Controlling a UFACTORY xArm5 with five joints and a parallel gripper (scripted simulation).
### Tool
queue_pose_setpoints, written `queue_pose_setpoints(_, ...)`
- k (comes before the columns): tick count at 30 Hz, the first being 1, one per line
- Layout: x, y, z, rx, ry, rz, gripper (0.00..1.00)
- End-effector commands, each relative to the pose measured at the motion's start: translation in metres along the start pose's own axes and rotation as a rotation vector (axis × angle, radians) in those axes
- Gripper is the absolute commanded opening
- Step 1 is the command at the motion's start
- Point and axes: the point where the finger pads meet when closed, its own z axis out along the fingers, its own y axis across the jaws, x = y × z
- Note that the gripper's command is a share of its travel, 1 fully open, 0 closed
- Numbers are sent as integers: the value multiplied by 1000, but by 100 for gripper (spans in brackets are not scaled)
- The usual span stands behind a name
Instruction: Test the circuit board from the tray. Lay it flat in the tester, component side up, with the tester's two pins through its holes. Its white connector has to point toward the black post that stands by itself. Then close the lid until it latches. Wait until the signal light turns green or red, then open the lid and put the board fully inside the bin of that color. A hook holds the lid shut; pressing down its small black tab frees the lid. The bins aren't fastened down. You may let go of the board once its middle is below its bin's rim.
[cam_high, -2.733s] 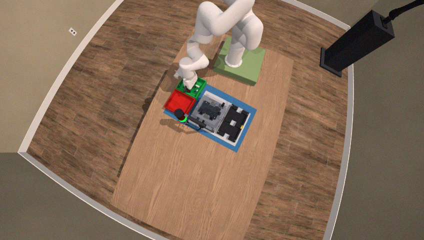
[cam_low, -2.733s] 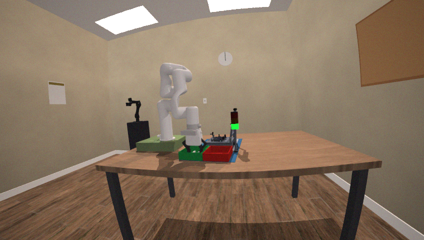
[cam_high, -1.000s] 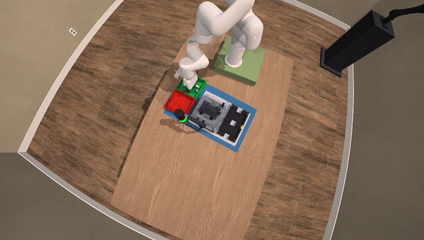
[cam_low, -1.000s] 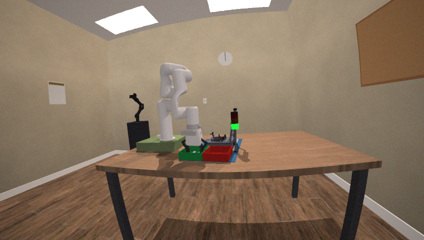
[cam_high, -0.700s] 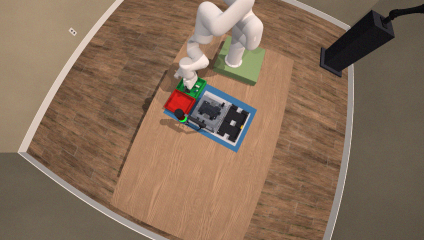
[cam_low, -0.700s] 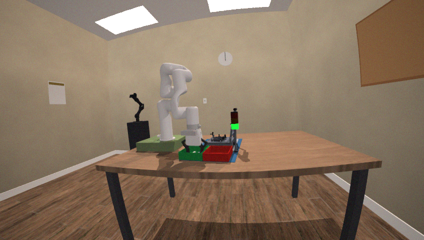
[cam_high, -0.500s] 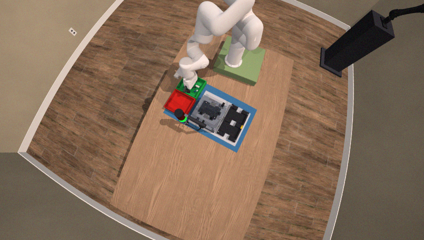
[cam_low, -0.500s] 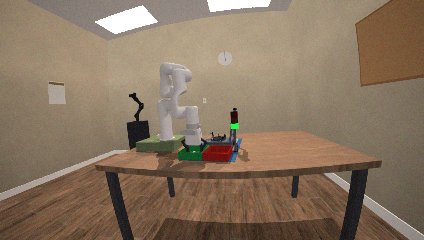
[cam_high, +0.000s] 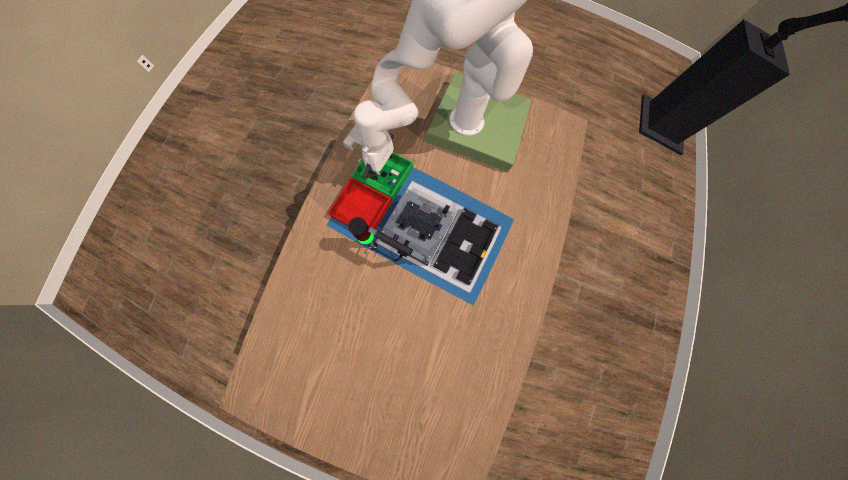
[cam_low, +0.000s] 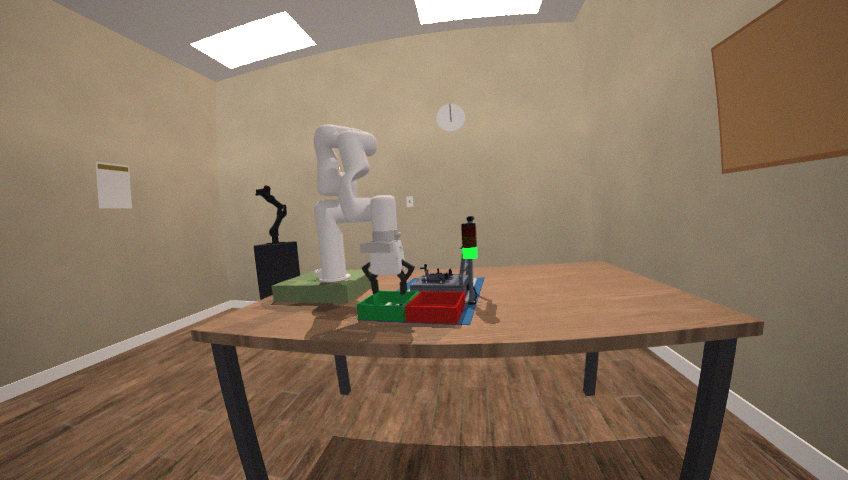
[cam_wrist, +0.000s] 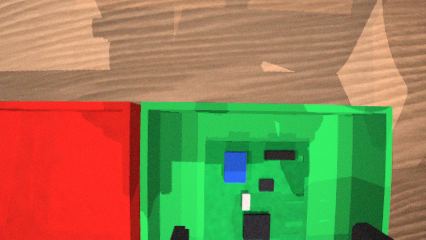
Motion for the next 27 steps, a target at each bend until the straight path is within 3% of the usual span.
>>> queue_pose_setpoints(1,0,1,-39,-2,-1,0,100)
queue_pose_setpoints(11,0,1,-85,-2,-1,0,100)
queue_pose_setpoints(27,0,1,-89,-2,-1,0,100)
